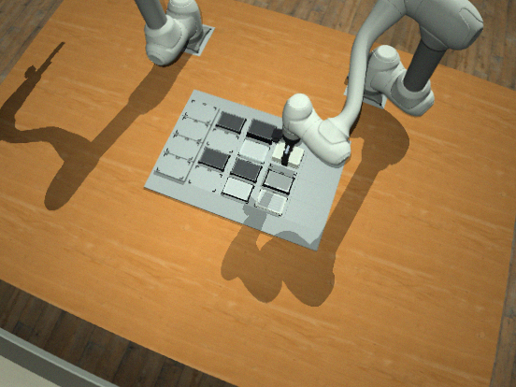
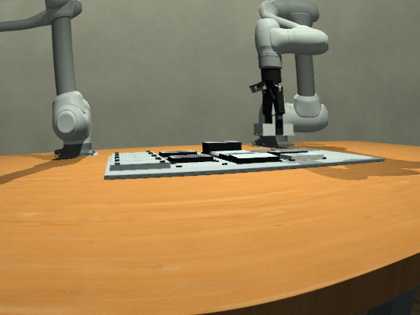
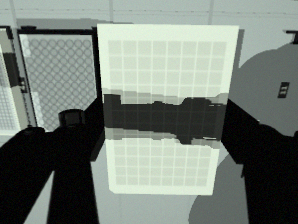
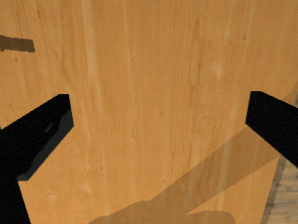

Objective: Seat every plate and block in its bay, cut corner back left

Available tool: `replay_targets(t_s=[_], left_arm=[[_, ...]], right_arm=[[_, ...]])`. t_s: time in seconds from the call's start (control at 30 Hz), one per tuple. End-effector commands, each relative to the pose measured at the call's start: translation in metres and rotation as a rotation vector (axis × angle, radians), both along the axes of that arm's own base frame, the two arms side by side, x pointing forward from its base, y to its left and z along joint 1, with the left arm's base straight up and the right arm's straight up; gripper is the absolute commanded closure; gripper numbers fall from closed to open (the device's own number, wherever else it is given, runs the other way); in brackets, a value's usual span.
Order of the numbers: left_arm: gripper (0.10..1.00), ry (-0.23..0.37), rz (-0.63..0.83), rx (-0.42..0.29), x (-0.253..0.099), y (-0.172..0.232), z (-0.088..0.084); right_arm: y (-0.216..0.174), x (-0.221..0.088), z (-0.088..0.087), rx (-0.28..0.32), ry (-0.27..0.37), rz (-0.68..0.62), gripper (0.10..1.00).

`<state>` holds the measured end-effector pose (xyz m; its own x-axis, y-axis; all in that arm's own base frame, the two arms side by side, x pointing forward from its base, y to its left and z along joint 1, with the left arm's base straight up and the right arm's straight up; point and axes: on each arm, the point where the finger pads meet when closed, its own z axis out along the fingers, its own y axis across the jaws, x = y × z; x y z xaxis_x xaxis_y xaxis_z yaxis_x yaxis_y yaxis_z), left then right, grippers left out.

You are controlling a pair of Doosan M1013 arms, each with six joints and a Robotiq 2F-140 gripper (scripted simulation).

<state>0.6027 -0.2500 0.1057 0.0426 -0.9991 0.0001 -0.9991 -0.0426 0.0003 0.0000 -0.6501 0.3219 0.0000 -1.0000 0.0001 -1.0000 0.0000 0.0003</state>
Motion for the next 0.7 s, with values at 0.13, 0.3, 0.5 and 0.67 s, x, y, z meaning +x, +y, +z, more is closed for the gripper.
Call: replay_targets(t_s=[0.13, 0.3, 0.5, 0.67], left_arm=[[0.999, -0.002, -0.004, 0.0, 0.0006, -0.0003, 0.0032], [0.999, -0.002, -0.004, 0.0, 0.0006, -0.0003, 0.0027], [0.999, -0.002, -0.004, 0.0, 0.0006, -0.0003, 0.0026], [0.999, -0.002, -0.004, 0.0, 0.0006, -0.0003, -0.0041]], right_arm=[[-0.0002, 0.0001, 0.0009, -0.001, 0.0, 0.0, 0.098], [-0.0002, 0.0001, 0.0009, -0.001, 0.0, 0.0, 0.098], [-0.0002, 0.0001, 0.0009, -0.001, 0.0, 0.0, 0.098], [-0.0002, 0.0001, 0.0009, -0.001, 0.0, 0.0, 0.098]])
